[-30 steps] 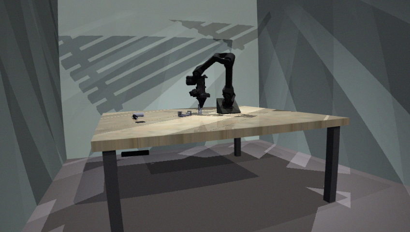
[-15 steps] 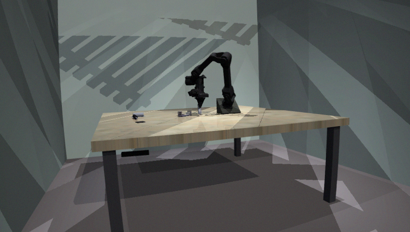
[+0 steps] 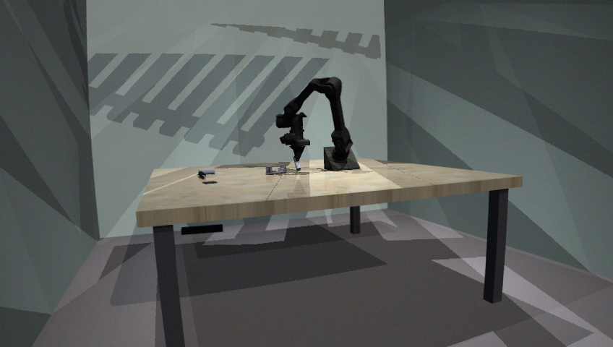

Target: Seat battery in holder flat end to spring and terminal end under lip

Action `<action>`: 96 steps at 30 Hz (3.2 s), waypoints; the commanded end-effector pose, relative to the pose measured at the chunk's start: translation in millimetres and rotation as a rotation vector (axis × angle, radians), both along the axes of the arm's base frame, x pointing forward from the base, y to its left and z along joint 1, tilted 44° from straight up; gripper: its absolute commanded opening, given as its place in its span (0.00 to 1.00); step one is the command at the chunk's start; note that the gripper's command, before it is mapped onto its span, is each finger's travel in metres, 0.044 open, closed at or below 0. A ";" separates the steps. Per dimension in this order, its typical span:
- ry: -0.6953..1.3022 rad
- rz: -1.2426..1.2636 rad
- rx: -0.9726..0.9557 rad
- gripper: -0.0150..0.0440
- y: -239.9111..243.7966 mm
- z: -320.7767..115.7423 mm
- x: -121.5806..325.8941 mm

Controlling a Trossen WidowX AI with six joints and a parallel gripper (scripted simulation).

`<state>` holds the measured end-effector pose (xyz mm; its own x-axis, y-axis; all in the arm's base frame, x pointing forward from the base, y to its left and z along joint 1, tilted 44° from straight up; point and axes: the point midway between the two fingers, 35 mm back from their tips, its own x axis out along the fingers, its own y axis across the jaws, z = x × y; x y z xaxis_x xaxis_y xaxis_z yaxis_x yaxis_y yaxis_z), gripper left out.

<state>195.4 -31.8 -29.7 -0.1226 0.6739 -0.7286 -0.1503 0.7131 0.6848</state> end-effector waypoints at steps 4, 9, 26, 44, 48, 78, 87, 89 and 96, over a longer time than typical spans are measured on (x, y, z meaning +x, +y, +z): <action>0.000 0.003 0.000 0.25 -9.2 -10.0 0.7; 0.000 0.000 -0.001 0.25 -14.3 -0.5 3.1; 0.001 0.003 -0.002 0.25 -64.3 47.4 10.6; 0.654 -0.703 -0.120 0.66 -44.6 3.9 9.0; 0.901 -0.973 -0.166 0.66 -37.1 -10.6 7.2; 1.051 -1.138 -0.194 0.66 -24.5 -28.3 5.0; 1.051 -1.138 -0.194 0.66 -14.6 -39.2 3.5; 1.051 -1.138 -0.194 0.66 -12.3 -41.6 3.0; 1.052 -1.137 -0.193 0.66 -4.4 -49.5 1.2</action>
<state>198.7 -41.1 -74.2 -0.1206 0.6669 -0.7353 0.9779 0.2073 0.0276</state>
